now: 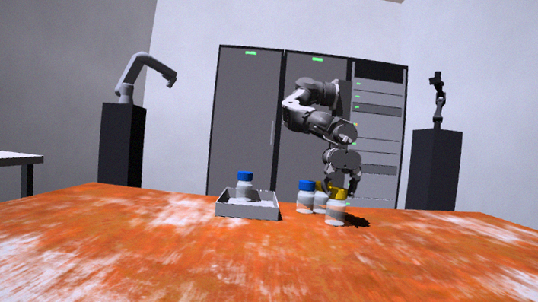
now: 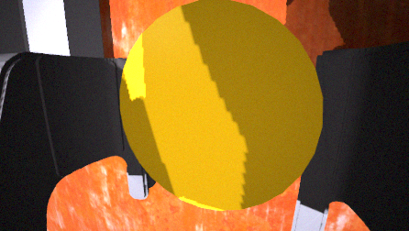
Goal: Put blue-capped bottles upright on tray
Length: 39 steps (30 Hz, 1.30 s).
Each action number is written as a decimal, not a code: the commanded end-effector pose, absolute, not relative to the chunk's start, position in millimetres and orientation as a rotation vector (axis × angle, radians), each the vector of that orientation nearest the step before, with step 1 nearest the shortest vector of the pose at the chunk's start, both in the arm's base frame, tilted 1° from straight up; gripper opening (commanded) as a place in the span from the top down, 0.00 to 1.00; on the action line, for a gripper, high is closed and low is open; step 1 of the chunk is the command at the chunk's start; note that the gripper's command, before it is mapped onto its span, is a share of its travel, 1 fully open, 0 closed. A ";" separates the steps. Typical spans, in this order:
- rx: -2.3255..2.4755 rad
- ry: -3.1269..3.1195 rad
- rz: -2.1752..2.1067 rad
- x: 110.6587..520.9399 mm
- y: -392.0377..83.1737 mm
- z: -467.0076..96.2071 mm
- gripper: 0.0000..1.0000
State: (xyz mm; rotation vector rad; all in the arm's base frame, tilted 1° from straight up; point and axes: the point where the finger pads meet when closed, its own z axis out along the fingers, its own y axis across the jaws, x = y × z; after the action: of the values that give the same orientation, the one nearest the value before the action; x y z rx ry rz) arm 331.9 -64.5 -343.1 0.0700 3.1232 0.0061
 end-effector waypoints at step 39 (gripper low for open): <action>0.070 3.124 0.017 331.8 -63.6 -345.7 1.00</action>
State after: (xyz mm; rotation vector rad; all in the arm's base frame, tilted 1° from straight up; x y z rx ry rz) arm 332.4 -64.9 -345.2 0.0744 3.1217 0.0088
